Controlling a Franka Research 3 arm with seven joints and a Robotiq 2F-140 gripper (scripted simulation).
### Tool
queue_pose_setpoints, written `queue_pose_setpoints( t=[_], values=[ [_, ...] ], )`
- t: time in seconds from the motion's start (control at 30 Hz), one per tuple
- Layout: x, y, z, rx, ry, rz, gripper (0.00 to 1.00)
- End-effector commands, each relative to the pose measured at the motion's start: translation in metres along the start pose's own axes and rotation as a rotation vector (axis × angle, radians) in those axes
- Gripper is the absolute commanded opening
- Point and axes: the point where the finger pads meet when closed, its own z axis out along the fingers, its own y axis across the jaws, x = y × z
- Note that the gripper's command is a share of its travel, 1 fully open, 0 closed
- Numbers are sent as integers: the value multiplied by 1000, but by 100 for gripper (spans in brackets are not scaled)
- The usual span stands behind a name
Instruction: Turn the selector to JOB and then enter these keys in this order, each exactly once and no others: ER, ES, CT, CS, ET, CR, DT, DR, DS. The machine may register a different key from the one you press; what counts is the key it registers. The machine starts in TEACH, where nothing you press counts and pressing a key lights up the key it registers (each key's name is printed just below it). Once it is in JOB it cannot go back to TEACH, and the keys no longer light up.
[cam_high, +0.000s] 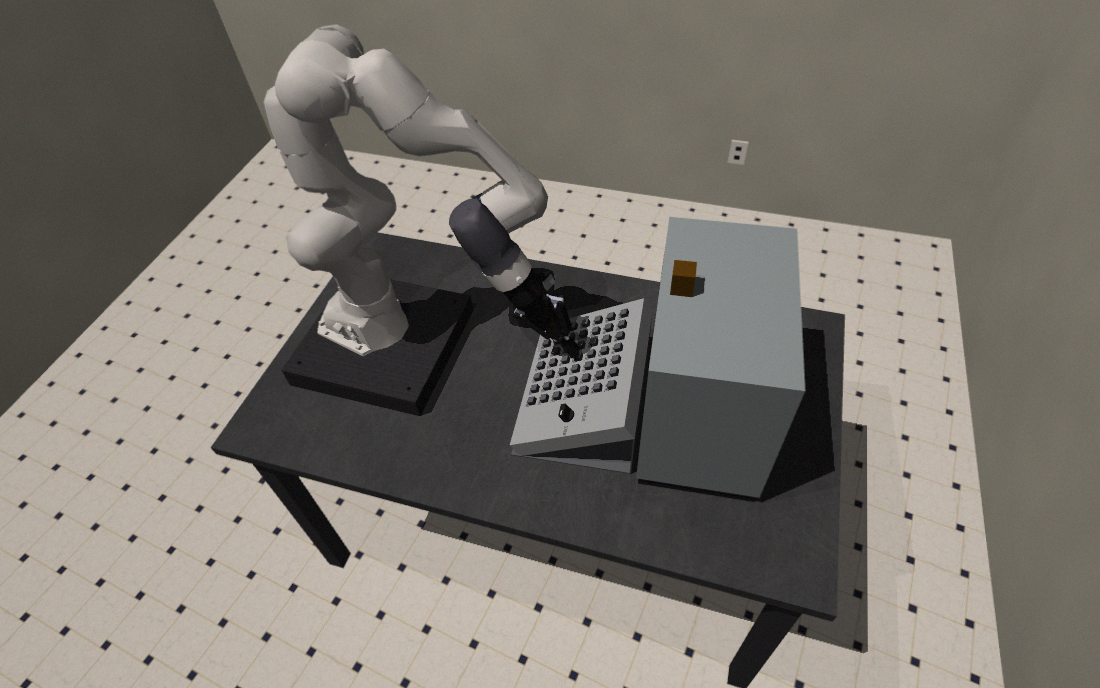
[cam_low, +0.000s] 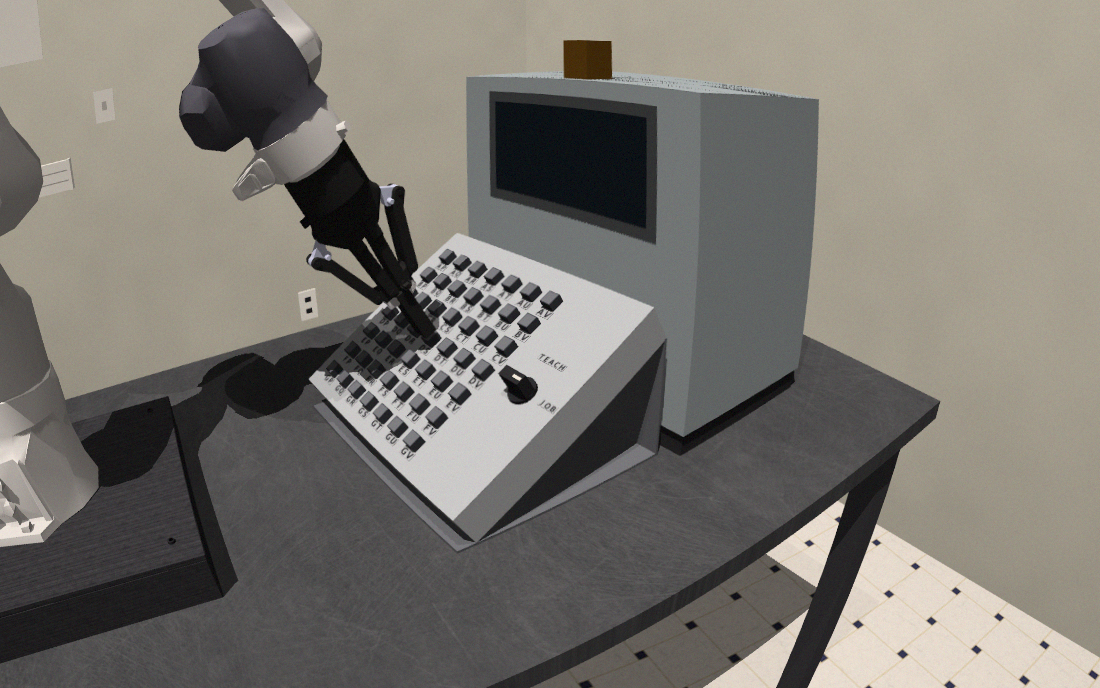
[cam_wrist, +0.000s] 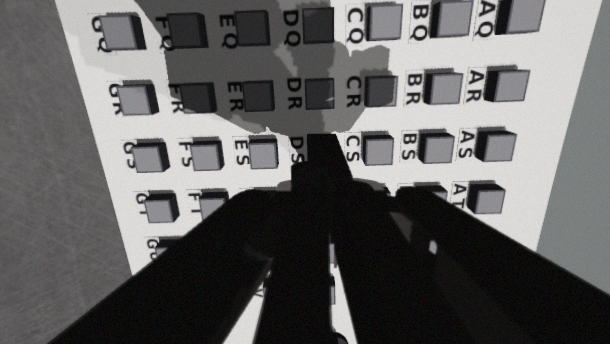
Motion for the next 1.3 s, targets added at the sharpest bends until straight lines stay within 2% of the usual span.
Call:
queue_pose_setpoints(
  t=[0.0, 1.27],
  values=[
    [-1, 0, 1, -8, -1, -27, 10],
    [-1, 0, 9, -8, -1, -28, 10]
  ],
)
